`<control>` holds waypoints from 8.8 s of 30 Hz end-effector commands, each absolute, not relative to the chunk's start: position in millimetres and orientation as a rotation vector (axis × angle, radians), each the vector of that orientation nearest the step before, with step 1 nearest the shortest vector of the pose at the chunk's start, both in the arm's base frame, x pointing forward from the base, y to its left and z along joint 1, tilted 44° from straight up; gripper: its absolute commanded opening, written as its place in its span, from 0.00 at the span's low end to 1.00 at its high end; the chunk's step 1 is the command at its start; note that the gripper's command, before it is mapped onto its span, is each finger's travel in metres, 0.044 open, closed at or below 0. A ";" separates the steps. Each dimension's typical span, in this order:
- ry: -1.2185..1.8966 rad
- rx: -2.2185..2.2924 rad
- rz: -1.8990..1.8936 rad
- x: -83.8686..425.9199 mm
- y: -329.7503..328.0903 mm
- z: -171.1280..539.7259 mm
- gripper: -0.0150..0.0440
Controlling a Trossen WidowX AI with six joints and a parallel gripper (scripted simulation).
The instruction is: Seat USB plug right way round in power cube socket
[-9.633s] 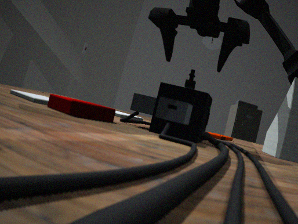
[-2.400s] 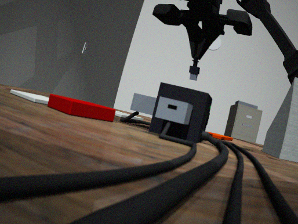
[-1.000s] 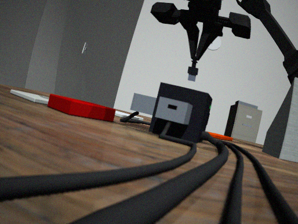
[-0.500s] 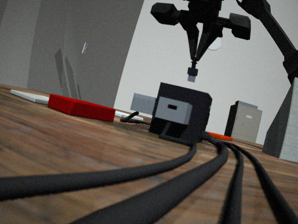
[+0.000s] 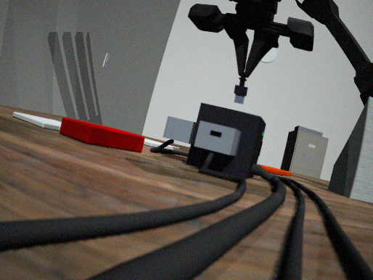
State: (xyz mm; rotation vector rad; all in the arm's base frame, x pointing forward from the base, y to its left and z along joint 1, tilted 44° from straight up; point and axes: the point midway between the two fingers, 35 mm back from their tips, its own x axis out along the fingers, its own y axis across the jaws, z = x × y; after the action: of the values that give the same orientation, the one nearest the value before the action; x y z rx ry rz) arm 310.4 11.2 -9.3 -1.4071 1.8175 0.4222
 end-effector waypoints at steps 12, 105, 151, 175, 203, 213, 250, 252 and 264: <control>1.809 -1.407 0.446 309.3 10.9 -11.9 0.25; 1.779 -1.406 0.498 308.8 5.1 -21.8 0.25; 1.779 -1.407 0.498 308.3 1.2 -25.8 0.25; 1.779 -1.407 0.498 308.0 -0.8 -27.8 0.25; 1.779 -1.407 0.497 307.7 -3.1 -30.2 0.25; 1.779 -1.407 0.497 307.6 -4.0 -31.1 0.25; 1.779 -1.407 0.497 307.4 -5.3 -32.5 0.25; 1.779 -1.407 0.497 307.4 -5.3 -32.5 0.25; 1.772 -1.404 0.500 308.4 -2.4 -31.9 0.42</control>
State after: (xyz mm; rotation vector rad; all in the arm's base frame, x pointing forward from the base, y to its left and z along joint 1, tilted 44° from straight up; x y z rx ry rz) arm 308.1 -3.2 -32.2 -1.4011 1.7750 0.5000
